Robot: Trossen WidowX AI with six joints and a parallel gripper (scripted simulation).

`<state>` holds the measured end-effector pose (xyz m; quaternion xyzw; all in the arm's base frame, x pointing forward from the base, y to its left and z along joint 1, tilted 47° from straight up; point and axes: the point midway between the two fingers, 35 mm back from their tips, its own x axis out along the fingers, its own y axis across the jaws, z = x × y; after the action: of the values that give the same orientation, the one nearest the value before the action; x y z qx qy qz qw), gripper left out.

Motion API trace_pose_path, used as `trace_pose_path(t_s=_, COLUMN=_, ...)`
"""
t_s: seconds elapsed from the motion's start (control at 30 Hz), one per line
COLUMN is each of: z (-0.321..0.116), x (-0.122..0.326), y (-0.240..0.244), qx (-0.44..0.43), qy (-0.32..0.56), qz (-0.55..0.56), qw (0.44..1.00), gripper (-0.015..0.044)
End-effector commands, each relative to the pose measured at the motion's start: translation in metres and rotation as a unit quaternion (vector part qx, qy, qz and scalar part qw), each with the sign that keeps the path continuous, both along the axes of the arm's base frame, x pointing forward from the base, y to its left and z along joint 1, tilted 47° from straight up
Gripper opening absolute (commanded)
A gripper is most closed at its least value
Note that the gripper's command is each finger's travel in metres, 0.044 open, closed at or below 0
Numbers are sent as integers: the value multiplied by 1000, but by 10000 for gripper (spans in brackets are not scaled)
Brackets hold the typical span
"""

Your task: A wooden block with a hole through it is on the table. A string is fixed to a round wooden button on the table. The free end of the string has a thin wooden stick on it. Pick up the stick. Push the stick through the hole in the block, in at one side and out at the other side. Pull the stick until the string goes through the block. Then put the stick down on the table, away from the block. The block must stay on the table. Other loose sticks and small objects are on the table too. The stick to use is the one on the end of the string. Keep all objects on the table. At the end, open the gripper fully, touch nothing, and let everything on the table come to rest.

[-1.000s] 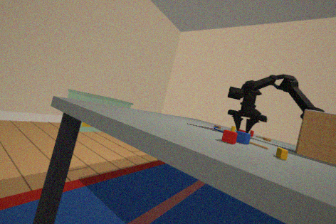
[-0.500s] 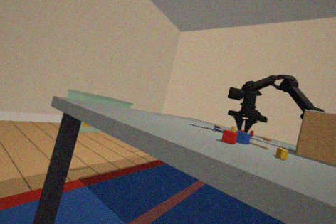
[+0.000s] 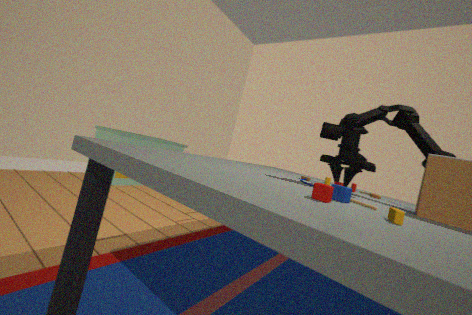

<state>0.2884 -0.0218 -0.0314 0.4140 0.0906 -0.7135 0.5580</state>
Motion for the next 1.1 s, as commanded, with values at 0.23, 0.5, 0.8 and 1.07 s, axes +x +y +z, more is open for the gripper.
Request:
trace_pose_path(t_s=0.23, z=5, x=1, y=5, qx=1, qy=-2, qz=-2, qw=1000, gripper=0)
trace_pose_path(t_s=0.5, z=8, x=1, y=9, qx=1, qy=-2, qz=-2, qw=1000, gripper=0)
trace_pose_path(t_s=0.8, z=10, x=-3, y=4, qx=43, qy=-12, qz=4, qw=999, gripper=0)
trace_pose_path(t_s=1.07, z=13, x=-7, y=-3, qx=107, qy=-36, qz=27, qw=993, gripper=0)
